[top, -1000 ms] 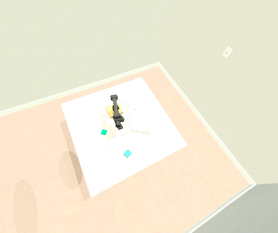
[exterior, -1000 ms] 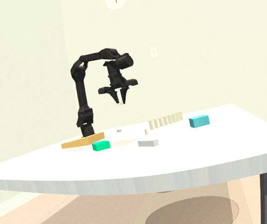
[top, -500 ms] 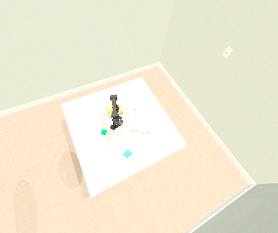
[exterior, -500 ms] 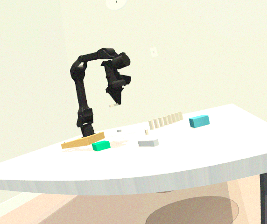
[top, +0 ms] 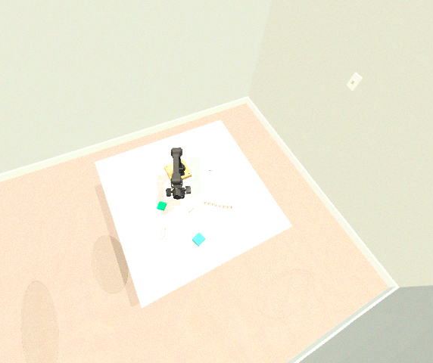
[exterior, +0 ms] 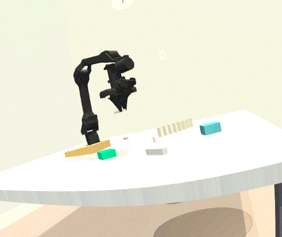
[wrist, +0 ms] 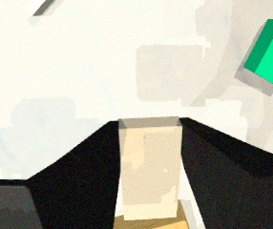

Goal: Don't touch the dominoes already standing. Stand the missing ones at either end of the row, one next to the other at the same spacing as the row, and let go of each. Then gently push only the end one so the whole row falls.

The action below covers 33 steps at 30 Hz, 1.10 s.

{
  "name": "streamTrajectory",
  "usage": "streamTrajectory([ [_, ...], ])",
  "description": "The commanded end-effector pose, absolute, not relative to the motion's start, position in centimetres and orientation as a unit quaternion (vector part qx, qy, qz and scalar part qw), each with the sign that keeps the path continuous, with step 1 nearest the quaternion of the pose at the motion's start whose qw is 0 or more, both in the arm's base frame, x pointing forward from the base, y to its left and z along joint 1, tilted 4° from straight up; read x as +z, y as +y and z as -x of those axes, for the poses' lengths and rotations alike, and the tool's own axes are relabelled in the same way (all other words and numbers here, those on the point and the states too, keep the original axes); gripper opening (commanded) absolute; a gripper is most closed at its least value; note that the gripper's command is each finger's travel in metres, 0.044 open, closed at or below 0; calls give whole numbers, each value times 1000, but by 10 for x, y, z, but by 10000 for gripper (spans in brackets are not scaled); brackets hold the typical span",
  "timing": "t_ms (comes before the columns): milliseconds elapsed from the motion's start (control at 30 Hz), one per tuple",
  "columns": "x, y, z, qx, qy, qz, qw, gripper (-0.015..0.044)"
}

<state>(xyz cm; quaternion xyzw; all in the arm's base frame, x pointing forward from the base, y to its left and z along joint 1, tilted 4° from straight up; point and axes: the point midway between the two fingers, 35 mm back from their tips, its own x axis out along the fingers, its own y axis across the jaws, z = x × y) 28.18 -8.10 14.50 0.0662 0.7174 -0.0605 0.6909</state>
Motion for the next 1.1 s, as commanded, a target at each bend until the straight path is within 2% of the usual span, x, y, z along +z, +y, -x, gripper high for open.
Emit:
streamTrajectory([
  [0,143,-101,-276,-372,623,-352,592,107],
  [633,143,-102,-276,-382,617,-359,588,107],
  [1067,114,-108,-296,-409,558,-256,675,107],
])
